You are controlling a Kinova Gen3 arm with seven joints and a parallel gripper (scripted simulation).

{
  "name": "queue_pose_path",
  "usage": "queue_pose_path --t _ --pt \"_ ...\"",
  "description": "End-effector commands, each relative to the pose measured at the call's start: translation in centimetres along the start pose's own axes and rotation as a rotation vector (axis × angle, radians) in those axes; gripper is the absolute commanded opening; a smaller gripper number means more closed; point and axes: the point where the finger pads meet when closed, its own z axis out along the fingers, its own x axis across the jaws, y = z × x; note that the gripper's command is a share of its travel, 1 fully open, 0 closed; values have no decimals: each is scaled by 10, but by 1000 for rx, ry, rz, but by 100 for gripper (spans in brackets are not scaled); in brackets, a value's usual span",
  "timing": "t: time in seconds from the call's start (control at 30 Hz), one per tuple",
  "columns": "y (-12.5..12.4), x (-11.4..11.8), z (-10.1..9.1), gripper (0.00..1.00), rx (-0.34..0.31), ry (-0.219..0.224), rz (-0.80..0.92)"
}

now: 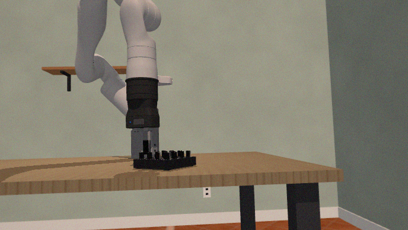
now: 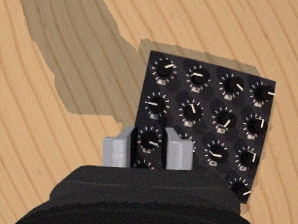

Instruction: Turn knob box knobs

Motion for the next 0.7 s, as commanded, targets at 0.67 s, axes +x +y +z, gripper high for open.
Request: queue_pose_path --t 0.67 --pt "2 -2 2 30 -2 -1 -5"
